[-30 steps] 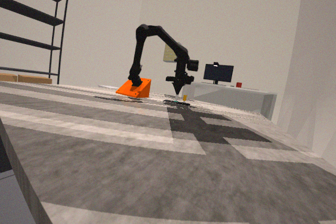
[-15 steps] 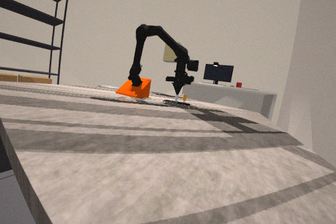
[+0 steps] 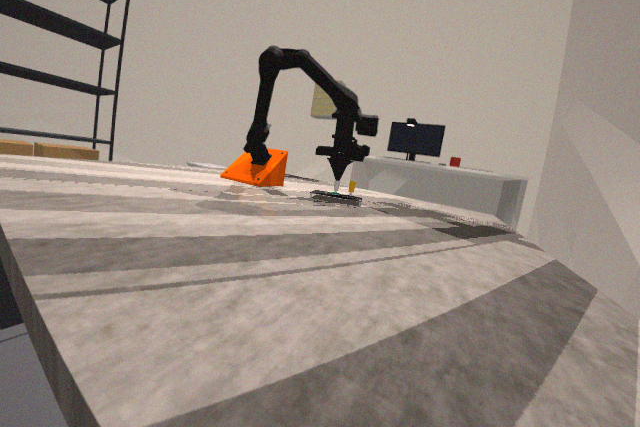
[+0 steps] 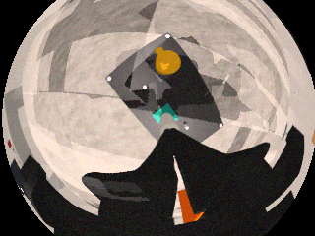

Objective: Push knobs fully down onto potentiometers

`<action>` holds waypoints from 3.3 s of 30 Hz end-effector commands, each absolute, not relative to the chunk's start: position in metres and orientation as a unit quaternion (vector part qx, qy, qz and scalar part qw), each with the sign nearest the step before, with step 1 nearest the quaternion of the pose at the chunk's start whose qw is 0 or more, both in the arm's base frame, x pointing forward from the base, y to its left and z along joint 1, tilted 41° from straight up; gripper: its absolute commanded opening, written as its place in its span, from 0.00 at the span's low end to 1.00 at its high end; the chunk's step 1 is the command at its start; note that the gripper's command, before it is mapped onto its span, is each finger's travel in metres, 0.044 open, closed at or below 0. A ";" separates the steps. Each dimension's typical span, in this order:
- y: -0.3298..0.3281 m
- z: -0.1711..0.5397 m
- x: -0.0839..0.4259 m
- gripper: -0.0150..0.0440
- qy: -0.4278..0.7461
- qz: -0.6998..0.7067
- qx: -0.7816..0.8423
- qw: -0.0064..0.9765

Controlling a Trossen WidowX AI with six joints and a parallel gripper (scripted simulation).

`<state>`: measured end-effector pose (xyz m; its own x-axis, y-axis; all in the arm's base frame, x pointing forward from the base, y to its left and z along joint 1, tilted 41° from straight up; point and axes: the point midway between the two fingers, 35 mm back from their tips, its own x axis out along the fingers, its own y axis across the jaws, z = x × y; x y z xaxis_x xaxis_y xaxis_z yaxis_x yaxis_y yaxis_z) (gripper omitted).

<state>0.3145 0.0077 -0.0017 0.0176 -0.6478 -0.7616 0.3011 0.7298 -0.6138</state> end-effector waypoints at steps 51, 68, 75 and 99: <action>0.000 -0.008 0.317 0.25 0.614 -0.350 -0.136 0.694; 0.017 0.012 0.317 0.25 0.614 -0.350 -0.136 0.694; 0.015 0.010 0.315 0.43 0.617 -0.351 -0.140 0.691; 0.017 0.041 0.374 0.25 0.613 -0.350 -0.135 0.695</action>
